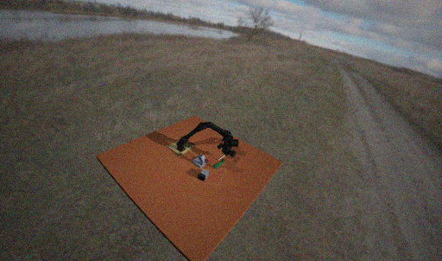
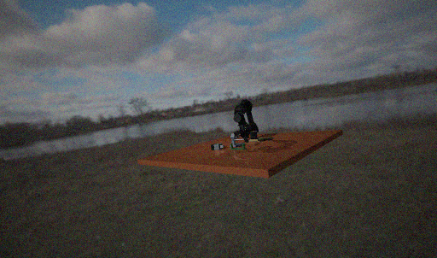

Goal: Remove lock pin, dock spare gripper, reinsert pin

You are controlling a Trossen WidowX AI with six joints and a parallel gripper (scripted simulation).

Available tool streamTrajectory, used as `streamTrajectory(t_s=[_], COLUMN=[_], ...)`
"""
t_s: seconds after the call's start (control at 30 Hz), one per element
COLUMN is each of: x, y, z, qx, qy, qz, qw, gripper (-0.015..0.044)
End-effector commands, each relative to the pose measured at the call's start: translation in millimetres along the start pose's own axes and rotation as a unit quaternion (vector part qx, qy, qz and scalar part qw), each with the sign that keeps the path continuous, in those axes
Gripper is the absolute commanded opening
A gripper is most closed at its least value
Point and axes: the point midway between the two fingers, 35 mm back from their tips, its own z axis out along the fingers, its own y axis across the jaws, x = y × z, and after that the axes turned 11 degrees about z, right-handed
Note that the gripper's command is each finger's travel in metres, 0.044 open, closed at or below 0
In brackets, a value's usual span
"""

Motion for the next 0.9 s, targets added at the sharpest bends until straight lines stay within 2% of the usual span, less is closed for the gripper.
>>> streamTrajectory(t_s=[0.0,0.43,0.87], x=[2,5,6], y=[0,0,0], z=[7,27,28], qx=[0.000,0.003,0.003], qy=[0.000,-0.002,-0.002], qz=[0.003,0.002,0.002], qw=[1.000,1.000,1.000], gripper=[0.0000,0.0000,0.0000])
